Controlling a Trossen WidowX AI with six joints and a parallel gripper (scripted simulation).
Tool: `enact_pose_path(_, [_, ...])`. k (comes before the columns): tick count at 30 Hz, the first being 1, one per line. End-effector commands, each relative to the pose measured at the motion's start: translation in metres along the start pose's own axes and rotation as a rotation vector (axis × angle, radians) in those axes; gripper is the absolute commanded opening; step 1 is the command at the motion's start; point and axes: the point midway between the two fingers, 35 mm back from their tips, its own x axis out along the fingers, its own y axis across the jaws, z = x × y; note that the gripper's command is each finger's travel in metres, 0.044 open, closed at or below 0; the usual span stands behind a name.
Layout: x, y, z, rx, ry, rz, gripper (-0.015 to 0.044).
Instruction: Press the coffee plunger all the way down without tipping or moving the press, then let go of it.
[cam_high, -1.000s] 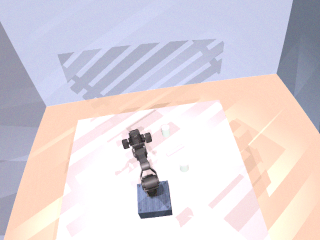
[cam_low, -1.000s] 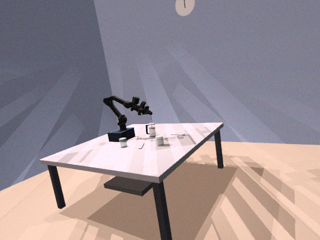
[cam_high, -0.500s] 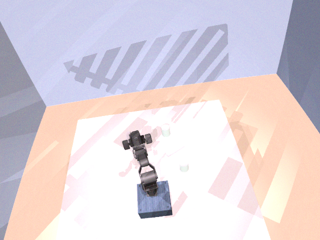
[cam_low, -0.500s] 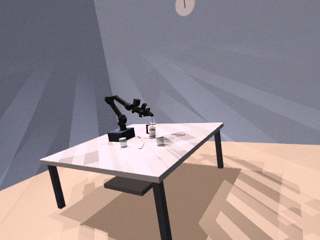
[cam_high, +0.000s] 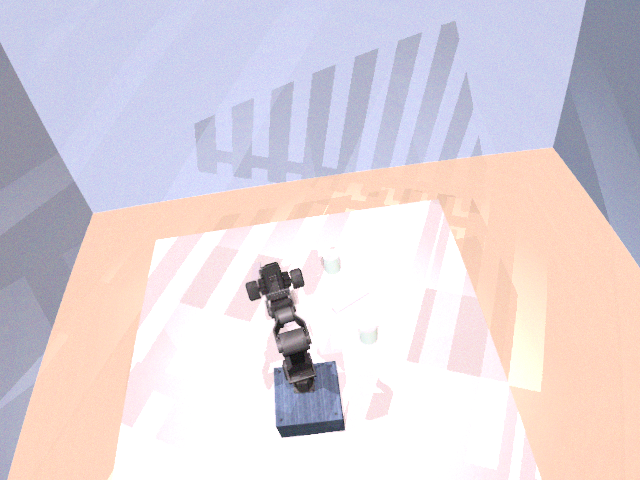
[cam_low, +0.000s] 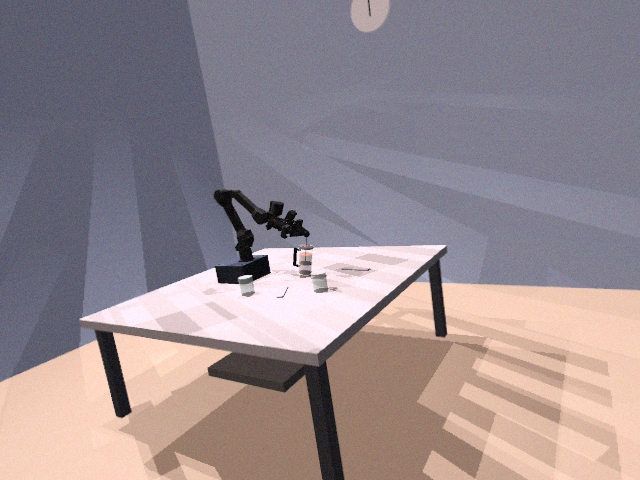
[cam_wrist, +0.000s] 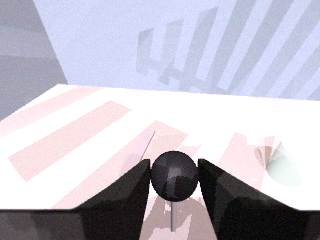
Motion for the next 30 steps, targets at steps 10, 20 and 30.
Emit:
enact_pose_path(10, [0.0117, -0.0002, -0.0272, -0.008, 0.099, 0.003, 0.0126])
enact_pose_path(20, [0.0150, -0.0003, -0.0241, -0.008, 0.099, 0.003, 0.0126])
enact_pose_path(30, [0.0173, -0.0003, -0.0224, -0.008, 0.099, 0.002, 0.0126])
